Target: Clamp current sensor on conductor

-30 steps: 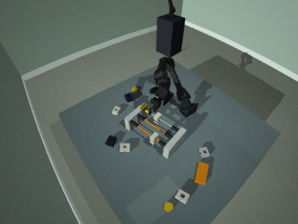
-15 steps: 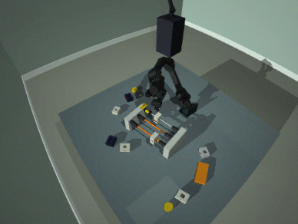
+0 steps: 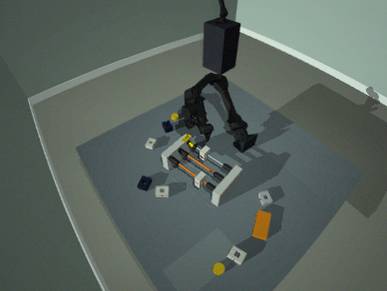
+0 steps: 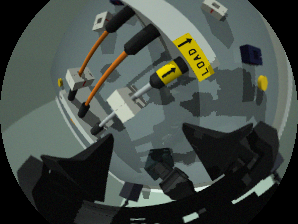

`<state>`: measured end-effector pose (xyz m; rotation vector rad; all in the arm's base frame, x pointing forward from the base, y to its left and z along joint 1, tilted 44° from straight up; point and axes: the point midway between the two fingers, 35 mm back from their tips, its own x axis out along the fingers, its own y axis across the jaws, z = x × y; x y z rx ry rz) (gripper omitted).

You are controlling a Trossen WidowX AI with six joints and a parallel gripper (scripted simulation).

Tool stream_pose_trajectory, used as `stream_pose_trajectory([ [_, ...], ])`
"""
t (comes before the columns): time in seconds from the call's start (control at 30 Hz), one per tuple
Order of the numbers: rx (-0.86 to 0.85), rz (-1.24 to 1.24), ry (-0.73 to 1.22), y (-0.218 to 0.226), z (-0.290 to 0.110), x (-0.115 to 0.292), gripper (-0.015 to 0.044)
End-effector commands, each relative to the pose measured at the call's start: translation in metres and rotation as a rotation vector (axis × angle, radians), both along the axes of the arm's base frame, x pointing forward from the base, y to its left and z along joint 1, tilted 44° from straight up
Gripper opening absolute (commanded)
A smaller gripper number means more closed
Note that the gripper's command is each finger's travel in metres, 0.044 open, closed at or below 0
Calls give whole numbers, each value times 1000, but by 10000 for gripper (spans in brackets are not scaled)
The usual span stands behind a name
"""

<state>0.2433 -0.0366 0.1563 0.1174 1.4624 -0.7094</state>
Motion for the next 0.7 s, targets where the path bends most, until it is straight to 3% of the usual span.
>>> stream_pose_trajectory([
  [0.0,229,595,76,-19,31,-11,440],
  [0.67,220,1433,18,-37,69,-27,440],
])
